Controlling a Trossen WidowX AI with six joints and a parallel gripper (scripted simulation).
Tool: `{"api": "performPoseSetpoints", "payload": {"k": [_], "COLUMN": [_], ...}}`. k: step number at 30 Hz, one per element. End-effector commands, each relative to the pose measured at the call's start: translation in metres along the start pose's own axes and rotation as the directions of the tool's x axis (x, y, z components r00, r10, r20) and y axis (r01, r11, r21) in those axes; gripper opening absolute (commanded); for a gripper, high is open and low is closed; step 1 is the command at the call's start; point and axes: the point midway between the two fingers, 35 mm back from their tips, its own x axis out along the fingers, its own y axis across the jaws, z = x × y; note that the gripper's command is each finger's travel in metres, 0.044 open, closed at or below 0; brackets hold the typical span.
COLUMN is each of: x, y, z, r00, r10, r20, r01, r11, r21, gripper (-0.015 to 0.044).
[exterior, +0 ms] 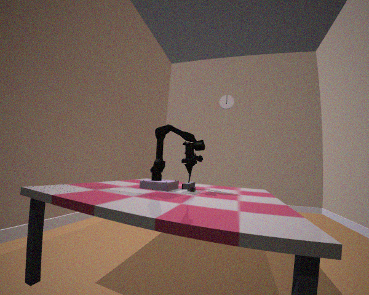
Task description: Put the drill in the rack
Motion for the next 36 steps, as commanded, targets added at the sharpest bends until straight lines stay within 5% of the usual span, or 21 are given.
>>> {"api": "performPoseSetpoints", "payload": {"k": [1,19,29,34,36], "x": [0.025,0.028,-0.049,-0.043,-0.032], "y": [-0.003,-0.004,-0.002,0.000,0.019], "z": [-0.007,-0.007,0.006,0.008,0.014], "r00": [0.998,0.998,0.998,0.999,0.999], "r10": [-0.001,-0.001,-0.001,0.003,0.008], "r20": [-0.063,-0.063,-0.062,-0.053,-0.046], "r01": [0.001,0.001,0.001,-0.005,-0.017], "r11": [1.000,1.000,1.000,1.000,0.981], "r21": [0.001,0.001,0.001,-0.026,-0.195], "gripper": [0.0000,0.0000,0.0262,0.0394,0.0440]}}
